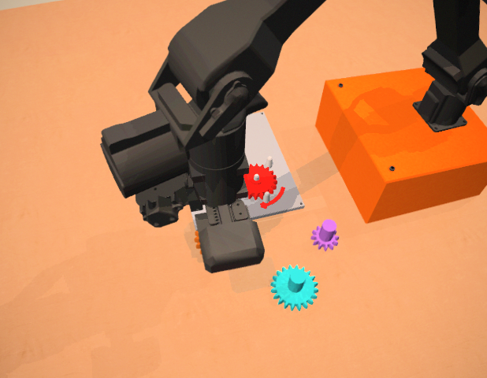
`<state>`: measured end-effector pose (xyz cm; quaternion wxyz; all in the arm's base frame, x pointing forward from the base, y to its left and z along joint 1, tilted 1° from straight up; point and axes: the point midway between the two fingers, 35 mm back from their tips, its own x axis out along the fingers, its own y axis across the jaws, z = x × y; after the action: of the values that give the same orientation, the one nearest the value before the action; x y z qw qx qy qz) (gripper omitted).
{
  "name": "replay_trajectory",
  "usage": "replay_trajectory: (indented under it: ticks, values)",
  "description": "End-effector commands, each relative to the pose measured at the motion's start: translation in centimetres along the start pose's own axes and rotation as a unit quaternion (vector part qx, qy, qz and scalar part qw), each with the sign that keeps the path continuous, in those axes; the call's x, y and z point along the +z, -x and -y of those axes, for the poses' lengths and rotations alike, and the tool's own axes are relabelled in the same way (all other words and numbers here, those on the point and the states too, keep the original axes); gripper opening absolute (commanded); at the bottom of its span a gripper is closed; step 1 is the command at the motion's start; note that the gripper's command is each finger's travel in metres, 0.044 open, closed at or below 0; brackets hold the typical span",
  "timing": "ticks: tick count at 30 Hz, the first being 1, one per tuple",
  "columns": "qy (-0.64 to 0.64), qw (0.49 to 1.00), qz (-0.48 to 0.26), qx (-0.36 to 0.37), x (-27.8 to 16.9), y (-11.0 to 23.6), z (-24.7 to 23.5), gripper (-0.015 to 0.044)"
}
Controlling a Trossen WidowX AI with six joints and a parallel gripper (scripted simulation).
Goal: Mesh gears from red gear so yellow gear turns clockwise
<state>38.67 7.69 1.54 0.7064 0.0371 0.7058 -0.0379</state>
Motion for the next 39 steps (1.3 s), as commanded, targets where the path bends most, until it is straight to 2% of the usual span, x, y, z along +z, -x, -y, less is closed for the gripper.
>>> replay_trajectory:
  ticks: [1,23,39]
  values:
    - [0.003,1.0,0.003,-0.001,0.2,1.3,0.1,0.0]
    - [0.003,1.0,0.003,-0.001,-0.5,8.8,0.9,0.0]
    - [0.003,1.0,0.003,-0.002,-0.6,7.6,3.8,0.0]
